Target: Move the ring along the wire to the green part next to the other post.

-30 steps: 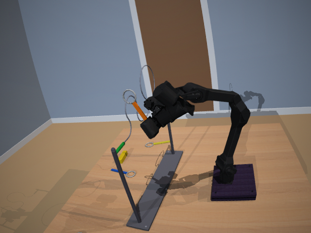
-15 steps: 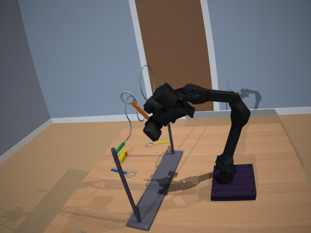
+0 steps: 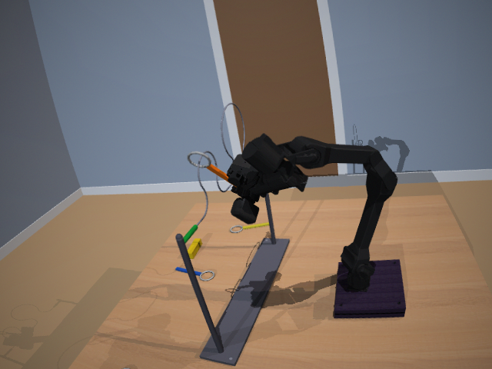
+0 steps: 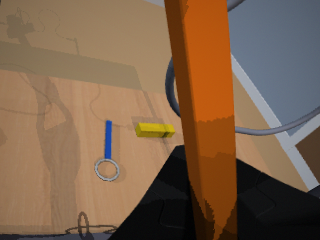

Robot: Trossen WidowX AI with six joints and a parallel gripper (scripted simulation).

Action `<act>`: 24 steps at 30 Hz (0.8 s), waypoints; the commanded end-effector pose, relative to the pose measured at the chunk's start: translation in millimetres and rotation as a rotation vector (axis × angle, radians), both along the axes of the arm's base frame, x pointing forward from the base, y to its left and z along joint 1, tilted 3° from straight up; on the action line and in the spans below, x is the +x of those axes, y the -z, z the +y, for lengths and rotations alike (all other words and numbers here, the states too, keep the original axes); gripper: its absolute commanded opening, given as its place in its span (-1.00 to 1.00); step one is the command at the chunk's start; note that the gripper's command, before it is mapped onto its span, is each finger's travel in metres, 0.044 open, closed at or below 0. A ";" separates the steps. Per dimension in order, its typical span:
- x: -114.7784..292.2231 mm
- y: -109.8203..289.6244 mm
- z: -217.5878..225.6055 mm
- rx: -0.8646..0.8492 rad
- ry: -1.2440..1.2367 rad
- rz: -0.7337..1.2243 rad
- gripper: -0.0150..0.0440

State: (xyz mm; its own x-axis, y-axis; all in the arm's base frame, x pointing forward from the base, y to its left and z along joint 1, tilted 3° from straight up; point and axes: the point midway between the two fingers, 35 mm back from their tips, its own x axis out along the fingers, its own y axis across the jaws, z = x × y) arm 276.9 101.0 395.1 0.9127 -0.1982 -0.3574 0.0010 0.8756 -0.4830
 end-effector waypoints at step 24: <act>2.1 -25.8 -30.0 -0.569 0.018 -0.082 -1.00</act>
